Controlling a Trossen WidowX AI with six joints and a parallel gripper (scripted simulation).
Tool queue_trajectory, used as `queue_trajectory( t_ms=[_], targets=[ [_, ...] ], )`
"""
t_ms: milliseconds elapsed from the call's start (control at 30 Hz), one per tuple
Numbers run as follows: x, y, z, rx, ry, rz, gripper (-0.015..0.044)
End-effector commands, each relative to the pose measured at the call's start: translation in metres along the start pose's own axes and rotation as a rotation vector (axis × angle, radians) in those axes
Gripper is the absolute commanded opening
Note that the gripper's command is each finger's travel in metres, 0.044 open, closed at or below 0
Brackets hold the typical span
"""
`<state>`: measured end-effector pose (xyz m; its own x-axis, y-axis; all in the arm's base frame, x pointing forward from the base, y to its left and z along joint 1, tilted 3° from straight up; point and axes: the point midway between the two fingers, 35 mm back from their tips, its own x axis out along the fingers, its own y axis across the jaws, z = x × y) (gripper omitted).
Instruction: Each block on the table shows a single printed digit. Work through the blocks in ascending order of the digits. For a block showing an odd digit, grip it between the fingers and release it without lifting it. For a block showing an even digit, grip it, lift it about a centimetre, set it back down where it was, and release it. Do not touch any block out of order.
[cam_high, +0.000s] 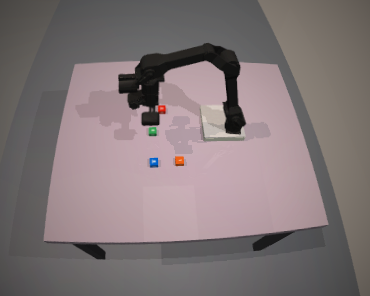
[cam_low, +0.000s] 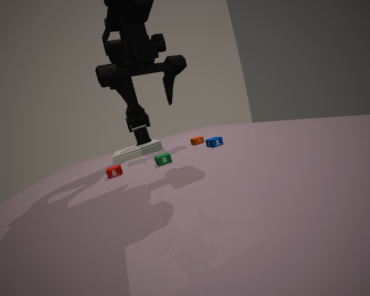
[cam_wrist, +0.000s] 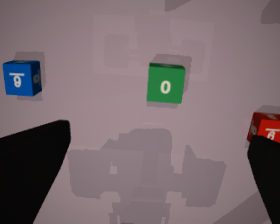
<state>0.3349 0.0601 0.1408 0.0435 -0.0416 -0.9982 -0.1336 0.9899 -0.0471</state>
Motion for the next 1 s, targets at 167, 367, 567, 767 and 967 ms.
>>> queue_trajectory(
  t_ms=[167, 367, 567, 767, 967],
  targets=[
    [0.001, -0.002, -0.001, -0.002, 0.001, 0.001, 0.0400],
    [0.009, -0.002, 0.000, -0.002, 0.001, 0.001, 0.0400],
    [0.080, -0.002, -0.001, -0.002, 0.001, 0.001, 0.0400],
    [0.082, -0.002, -0.001, -0.002, 0.001, 0.001, 0.0400],
    [0.090, -0.002, -0.001, -0.002, 0.001, 0.001, 0.0400]
  ],
)
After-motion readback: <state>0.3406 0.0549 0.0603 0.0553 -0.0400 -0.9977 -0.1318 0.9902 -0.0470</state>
